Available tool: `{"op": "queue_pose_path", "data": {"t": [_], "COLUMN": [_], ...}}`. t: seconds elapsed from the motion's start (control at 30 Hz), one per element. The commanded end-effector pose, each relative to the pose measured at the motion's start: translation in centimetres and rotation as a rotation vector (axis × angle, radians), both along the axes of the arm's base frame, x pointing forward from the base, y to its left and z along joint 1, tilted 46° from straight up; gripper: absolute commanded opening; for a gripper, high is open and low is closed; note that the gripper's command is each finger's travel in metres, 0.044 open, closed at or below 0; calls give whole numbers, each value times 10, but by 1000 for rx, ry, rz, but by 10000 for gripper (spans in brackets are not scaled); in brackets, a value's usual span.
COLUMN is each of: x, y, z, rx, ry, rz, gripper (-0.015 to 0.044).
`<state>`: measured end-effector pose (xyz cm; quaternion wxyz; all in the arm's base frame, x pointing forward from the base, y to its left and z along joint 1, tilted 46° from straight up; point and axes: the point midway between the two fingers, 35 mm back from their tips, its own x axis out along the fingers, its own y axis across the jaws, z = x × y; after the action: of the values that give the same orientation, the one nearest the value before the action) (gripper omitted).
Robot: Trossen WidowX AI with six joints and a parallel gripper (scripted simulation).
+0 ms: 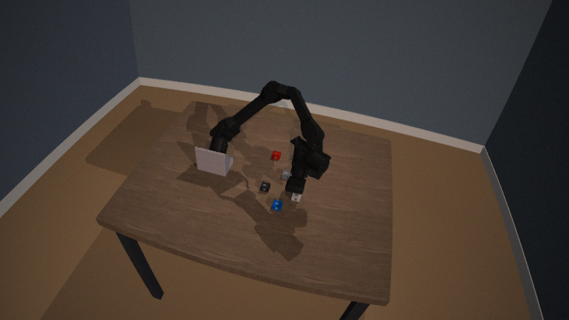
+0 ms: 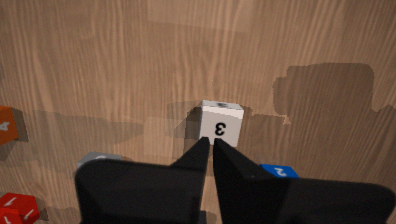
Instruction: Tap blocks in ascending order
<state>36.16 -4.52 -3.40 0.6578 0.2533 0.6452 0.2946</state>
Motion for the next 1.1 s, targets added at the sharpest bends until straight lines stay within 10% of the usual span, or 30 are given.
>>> {"op": "queue_pose_path", "data": {"t": [0.0,0.6,1.07], "x": [-1,-1,1], "y": [7,20,-47], "z": [-4,-17,46], "rx": [6,7,2], "ry": [3,3,4], "rz": [-1,-1,-2], "gripper": [20,20,20]}}
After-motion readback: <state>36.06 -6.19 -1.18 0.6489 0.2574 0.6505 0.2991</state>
